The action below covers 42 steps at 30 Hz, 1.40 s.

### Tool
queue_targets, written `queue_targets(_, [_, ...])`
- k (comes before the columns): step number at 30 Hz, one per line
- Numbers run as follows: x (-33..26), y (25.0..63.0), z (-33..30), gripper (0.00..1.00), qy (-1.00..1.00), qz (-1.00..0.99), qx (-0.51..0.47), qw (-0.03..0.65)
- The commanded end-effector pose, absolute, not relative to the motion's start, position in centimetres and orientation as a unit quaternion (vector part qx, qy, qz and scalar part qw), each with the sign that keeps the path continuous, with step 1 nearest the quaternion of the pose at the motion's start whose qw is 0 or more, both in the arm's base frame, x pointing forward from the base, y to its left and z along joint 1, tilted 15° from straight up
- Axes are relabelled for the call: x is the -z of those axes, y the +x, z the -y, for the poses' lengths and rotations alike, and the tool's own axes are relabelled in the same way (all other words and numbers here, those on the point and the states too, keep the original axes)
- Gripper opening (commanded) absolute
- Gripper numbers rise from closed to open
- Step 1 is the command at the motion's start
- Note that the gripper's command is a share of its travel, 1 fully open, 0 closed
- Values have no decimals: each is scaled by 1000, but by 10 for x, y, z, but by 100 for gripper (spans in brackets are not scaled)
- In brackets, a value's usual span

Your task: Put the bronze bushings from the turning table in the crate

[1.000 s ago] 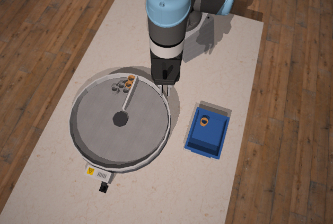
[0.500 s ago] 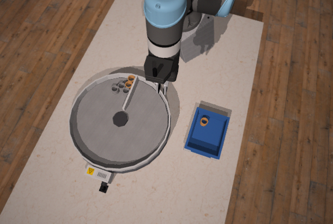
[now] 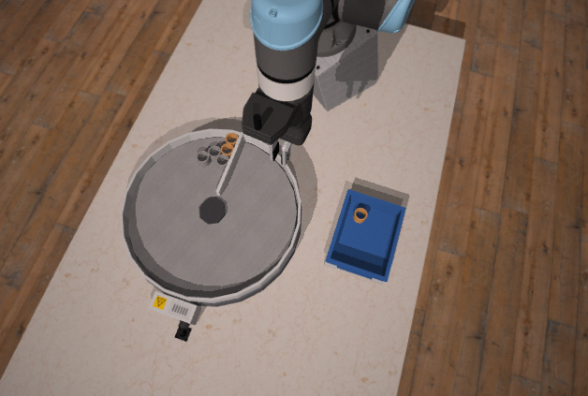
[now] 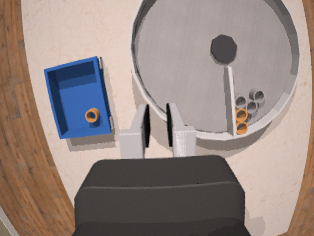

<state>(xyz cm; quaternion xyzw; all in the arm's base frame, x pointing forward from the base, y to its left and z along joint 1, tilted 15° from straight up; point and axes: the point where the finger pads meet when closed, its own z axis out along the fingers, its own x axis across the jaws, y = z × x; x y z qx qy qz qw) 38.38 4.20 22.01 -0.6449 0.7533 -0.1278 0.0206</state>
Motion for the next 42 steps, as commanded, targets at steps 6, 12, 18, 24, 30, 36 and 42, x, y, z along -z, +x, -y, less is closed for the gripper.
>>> queue_targets(6, [-213, 381, -34, 40, -605, -785, 128, 27])
queue_targets(12, [-205, 377, -26, 40, -568, -812, 127, 33])
queue_targets(18, [-194, 372, -15, 40, -508, -851, 124, 42])
queue_targets(24, [-194, 372, -15, 40, -508, -851, 124, 42])
queue_targets(30, [-183, 367, -3, 40, -447, -885, 120, 51])
queue_targets(36, [-176, 364, 4, 40, -404, -906, 118, 56])
queue_targets(42, [-176, 364, 4, 40, -404, -906, 118, 56])
